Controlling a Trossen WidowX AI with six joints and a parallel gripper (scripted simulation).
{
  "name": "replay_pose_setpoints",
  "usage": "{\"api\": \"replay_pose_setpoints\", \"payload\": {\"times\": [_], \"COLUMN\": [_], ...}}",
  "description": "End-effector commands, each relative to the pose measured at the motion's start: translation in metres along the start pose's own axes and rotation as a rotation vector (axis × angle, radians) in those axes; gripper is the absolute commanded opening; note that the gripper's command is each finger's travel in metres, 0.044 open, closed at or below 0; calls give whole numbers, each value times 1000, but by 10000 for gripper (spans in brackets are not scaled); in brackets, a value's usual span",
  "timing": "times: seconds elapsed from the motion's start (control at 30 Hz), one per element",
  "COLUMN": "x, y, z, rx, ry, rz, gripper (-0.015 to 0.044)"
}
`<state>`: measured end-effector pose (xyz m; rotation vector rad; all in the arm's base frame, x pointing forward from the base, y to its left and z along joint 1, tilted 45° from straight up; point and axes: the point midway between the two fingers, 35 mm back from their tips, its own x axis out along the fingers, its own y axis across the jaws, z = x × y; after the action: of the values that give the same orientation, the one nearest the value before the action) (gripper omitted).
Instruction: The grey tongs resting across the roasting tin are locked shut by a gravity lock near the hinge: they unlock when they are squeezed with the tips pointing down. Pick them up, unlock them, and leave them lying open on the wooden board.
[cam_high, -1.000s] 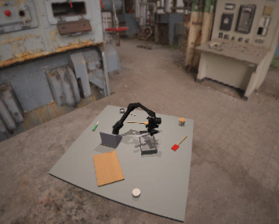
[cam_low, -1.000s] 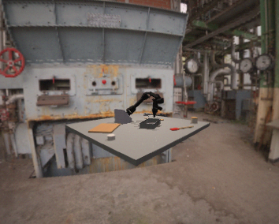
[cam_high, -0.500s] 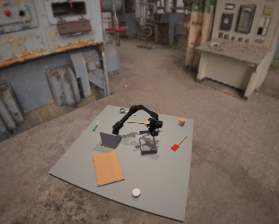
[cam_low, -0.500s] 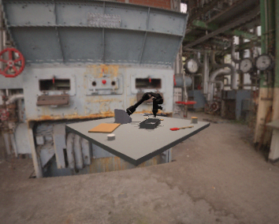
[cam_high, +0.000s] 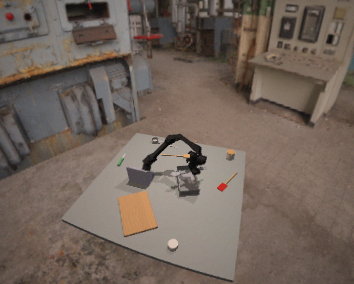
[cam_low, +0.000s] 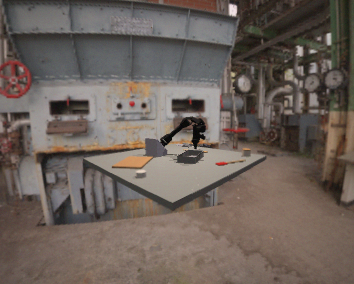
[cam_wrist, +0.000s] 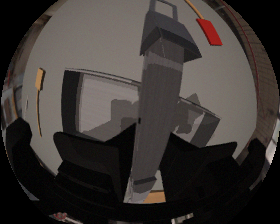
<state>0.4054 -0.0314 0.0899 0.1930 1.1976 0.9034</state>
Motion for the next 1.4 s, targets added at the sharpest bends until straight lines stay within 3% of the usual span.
{"api": "replay_pose_setpoints", "payload": {"times": [0.0,0.8,1.0,1.37], "x": [-11,-33,-32,-37], "y": [-33,-172,-193,-202], "z": [-19,-166,-211,-241], "rx": [97,595,710,791], "ry": [-5,-9,-17,-18], "rz": [-23,-28,-11,-19], "gripper": [-150,-150,-150,-150]}}
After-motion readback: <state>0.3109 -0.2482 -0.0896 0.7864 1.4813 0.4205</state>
